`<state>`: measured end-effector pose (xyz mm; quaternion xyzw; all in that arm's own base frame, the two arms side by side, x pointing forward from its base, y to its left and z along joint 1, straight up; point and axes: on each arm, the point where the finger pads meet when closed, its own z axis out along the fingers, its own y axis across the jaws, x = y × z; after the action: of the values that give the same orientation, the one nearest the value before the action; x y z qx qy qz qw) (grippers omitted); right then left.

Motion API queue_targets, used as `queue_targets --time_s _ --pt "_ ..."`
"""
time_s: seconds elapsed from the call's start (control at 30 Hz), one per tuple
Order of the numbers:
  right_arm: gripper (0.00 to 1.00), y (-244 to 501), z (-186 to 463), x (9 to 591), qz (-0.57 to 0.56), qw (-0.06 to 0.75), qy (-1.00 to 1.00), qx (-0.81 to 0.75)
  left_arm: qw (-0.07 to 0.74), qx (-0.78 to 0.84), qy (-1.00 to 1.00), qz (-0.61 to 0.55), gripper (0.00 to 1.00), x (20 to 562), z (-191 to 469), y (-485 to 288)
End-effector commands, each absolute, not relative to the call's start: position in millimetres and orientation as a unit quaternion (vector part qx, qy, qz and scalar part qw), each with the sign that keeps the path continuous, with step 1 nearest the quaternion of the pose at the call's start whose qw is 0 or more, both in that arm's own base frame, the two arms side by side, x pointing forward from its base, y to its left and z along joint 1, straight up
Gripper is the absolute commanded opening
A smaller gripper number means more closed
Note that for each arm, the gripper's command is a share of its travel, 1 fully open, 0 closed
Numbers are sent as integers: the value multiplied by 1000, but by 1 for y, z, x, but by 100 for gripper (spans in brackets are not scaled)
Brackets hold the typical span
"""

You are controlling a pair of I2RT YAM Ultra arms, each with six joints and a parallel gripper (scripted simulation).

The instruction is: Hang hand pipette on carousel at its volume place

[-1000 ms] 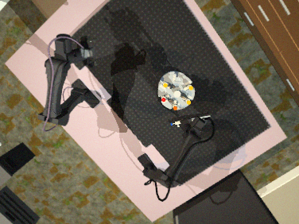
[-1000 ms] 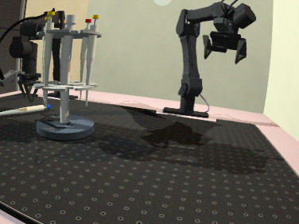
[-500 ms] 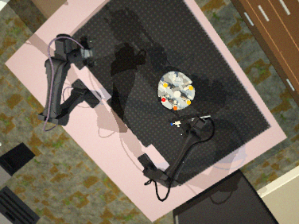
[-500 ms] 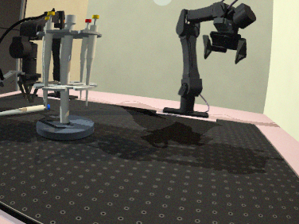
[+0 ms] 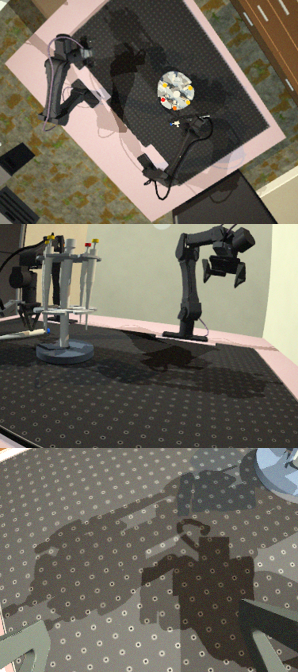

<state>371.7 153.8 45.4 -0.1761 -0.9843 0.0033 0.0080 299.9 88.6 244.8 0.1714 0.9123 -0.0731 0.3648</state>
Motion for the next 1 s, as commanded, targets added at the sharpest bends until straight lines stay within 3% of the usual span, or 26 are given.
queue_targets --time_s 0.0,0.93,0.97 --pt "54 151 38 380 4 -3 -983 -181 379 176 906 -69 100 304 253 91" --pt "54 155 31 379 -3 -6 -984 -177 379 176 906 -69 100 304 253 91" --pt "12 154 36 388 -8 -21 -983 -181 379 176 906 -69 100 304 253 91"
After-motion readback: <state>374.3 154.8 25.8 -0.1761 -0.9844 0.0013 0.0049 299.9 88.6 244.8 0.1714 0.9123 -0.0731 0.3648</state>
